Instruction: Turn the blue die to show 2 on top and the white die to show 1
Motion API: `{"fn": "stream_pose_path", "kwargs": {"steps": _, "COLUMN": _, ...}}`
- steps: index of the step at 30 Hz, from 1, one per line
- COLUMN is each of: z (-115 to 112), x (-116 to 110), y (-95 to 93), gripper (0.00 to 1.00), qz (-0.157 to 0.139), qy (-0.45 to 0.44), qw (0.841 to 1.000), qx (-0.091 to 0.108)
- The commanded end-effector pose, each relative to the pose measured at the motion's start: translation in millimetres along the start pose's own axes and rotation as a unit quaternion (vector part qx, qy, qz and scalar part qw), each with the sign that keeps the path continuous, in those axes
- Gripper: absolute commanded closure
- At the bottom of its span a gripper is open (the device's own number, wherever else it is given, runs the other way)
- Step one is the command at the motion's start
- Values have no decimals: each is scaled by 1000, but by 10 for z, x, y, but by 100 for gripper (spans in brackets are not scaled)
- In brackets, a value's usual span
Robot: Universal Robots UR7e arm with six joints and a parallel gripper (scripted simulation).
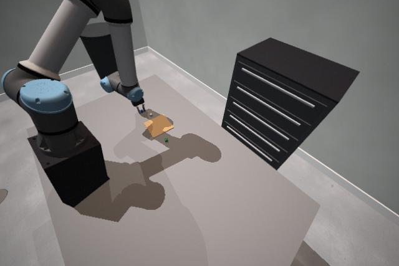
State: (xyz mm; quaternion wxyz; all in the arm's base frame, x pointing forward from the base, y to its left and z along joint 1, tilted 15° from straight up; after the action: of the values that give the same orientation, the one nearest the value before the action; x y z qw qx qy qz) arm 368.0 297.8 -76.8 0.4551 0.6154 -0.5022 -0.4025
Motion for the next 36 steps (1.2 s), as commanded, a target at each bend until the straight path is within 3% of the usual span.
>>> {"fn": "stream_pose_path", "kwargs": {"steps": 1, "z": -4, "x": -2, "y": 3, "gripper": 36, "qz": 0, "qy": 0, "qw": 1000, "qx": 1}}
{"fn": "stream_pose_path", "kwargs": {"steps": 24, "z": -4, "x": -2, "y": 3, "gripper": 36, "qz": 0, "qy": 0, "qw": 1000, "qx": 1}}
{"fn": "stream_pose_path", "kwargs": {"steps": 25, "z": -4, "x": -2, "y": 3, "gripper": 66, "qz": 0, "qy": 0, "qw": 1000, "qx": 1}}
{"fn": "stream_pose_path", "kwargs": {"steps": 36, "z": -4, "x": -2, "y": 3, "gripper": 66, "qz": 0, "qy": 0, "qw": 1000, "qx": 1}}
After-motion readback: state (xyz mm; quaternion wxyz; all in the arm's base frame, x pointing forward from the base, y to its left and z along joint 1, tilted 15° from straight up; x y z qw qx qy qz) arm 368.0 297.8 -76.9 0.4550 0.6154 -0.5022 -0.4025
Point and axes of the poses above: the point where the finger pads meet when closed, its own y axis back along the fingers, its own z axis across the jaws, x = y × z, the point moved 6 cm from there along y, back along the fingers, and after that the axes turned 3 degrees about y, right-handed, at the moved point
